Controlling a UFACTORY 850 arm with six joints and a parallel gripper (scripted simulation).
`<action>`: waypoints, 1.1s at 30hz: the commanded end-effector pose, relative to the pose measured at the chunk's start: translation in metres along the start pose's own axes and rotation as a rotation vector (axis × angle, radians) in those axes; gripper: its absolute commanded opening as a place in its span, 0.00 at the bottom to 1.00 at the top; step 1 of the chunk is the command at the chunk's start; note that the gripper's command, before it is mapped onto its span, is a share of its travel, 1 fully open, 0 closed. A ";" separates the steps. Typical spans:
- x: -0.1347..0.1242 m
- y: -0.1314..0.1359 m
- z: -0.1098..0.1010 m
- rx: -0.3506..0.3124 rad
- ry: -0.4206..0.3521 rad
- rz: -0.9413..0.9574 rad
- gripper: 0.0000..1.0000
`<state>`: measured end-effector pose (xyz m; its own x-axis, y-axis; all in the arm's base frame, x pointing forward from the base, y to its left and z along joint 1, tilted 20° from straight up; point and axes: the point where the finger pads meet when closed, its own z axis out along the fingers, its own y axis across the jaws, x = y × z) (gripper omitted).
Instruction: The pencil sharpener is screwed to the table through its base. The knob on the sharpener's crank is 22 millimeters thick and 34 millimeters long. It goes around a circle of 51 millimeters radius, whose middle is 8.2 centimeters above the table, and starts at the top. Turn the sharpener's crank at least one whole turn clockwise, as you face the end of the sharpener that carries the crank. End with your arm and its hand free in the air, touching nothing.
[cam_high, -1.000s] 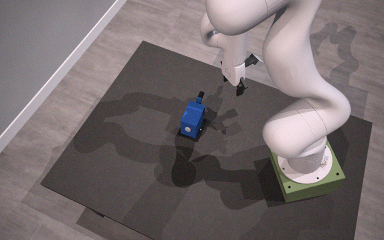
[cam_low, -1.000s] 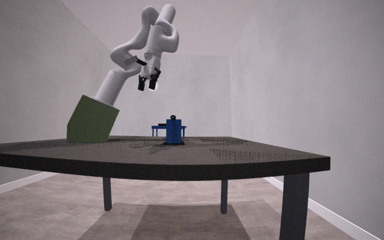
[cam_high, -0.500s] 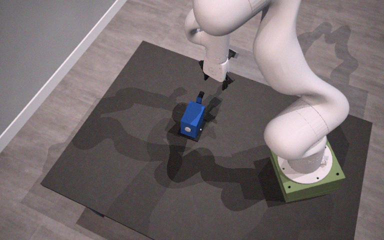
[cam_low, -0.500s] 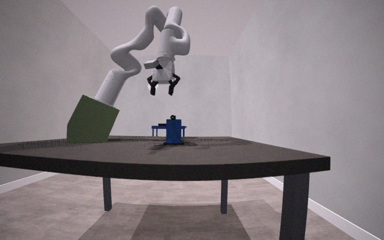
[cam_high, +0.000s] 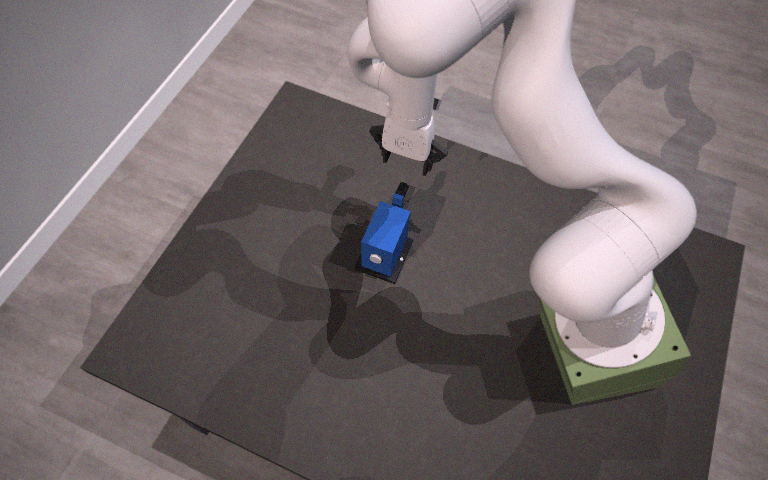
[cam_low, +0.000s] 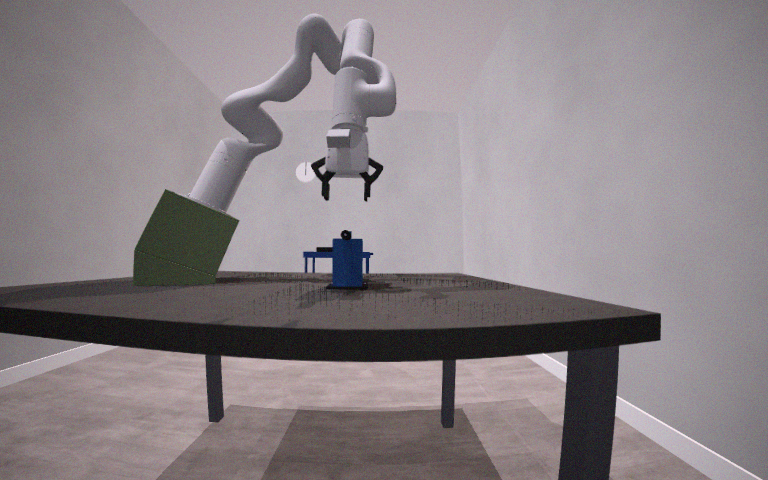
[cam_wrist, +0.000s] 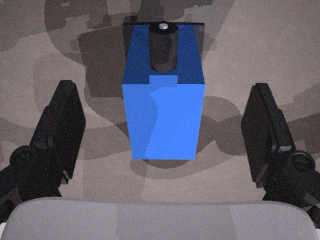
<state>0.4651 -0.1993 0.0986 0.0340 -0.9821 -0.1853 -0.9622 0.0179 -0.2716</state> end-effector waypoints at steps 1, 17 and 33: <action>0.001 -0.002 0.000 0.011 0.001 -0.007 1.00; 0.001 -0.002 0.000 0.011 0.001 -0.007 0.00; 0.001 -0.002 0.000 0.011 0.001 -0.007 0.00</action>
<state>0.4664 -0.1993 0.0982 0.0408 -0.9823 -0.1829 -0.9593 0.0127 -0.2820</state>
